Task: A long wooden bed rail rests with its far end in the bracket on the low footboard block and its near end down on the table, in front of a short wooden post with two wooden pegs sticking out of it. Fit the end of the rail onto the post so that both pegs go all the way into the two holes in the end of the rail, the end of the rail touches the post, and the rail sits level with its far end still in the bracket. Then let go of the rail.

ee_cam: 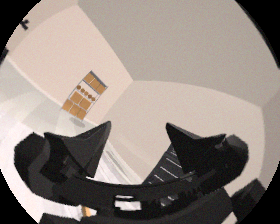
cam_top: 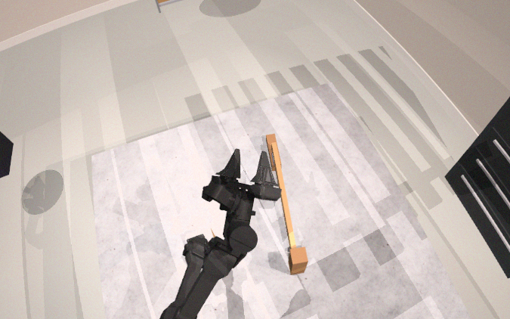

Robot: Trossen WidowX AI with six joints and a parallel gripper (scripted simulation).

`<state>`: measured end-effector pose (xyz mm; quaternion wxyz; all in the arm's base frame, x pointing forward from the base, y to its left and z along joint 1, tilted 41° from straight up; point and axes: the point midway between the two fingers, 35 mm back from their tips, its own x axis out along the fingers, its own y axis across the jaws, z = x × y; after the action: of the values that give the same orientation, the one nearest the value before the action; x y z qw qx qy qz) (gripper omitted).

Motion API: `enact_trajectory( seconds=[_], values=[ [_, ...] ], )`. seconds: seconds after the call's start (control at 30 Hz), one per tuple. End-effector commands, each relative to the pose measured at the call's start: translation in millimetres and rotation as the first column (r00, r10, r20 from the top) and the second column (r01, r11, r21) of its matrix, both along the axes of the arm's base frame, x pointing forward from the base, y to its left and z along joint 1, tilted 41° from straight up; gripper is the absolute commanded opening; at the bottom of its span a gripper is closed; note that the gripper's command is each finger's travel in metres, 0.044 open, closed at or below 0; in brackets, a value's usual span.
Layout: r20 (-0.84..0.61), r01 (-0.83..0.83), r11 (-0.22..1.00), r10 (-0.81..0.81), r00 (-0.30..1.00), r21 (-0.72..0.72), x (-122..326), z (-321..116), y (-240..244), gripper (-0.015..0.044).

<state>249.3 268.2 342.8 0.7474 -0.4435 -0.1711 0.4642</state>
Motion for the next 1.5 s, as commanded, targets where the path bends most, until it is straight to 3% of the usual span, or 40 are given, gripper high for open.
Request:
enact_trajectory(
  seconds=[0.0,0.27,0.5,0.73,0.93,1.47],
  values=[
    [-0.099,0.144,0.98,-0.158,0.982,-0.136,41,-45,-14,0.044],
    [-0.214,0.32,0.856,-0.429,0.877,-0.405,93,-127,-58,0.044],
    [-0.224,0.373,0.584,-0.706,0.672,-0.721,122,-212,-128,0.044],
    [-0.086,0.212,0.203,-0.885,0.458,-0.956,119,-281,-218,0.044],
    [0.085,-0.073,-0.119,-0.926,0.367,-0.99,97,-317,-294,0.044],
    [0.102,-0.109,-0.151,-0.926,0.365,-0.982,91,-335,-306,0.044]
  ],
)
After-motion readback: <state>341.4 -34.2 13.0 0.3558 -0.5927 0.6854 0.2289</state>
